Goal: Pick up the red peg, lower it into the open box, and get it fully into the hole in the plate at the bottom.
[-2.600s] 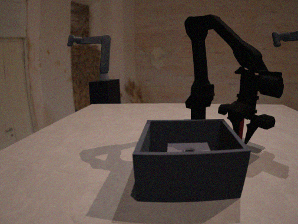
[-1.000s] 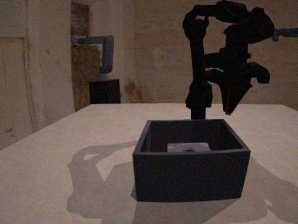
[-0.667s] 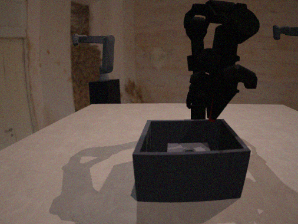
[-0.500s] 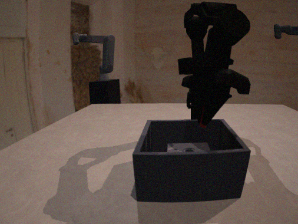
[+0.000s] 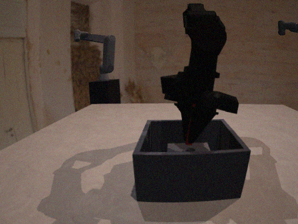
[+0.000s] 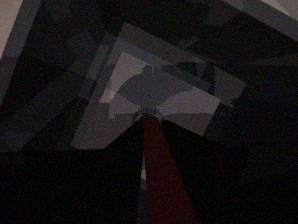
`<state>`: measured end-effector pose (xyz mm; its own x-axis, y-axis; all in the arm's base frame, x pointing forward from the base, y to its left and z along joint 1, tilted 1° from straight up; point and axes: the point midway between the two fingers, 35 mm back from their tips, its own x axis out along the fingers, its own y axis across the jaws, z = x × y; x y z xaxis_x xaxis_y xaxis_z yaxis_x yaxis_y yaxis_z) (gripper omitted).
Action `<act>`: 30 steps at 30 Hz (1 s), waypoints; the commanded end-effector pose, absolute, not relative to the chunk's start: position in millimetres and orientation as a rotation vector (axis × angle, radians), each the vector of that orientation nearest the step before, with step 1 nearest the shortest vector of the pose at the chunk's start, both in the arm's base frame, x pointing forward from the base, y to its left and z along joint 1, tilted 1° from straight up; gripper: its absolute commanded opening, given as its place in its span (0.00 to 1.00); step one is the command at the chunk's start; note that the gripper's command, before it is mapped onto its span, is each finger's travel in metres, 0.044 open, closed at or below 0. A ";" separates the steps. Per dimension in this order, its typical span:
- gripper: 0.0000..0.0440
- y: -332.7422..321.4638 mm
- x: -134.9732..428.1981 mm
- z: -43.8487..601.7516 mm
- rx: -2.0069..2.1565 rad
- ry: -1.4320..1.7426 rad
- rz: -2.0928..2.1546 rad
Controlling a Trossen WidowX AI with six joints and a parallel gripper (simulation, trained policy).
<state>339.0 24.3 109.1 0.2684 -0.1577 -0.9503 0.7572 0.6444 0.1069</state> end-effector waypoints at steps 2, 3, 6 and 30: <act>0.00 23.3 338.4 94.9 0.604 1.190 -0.641; 0.01 23.3 338.6 92.8 0.600 1.198 -0.634; 0.13 22.8 339.1 87.5 0.590 1.222 -0.619; 0.47 15.2 379.5 132.2 0.601 1.301 -0.572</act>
<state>373.5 14.2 126.8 0.1851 -0.0658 -0.9805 0.6891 0.7200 0.0817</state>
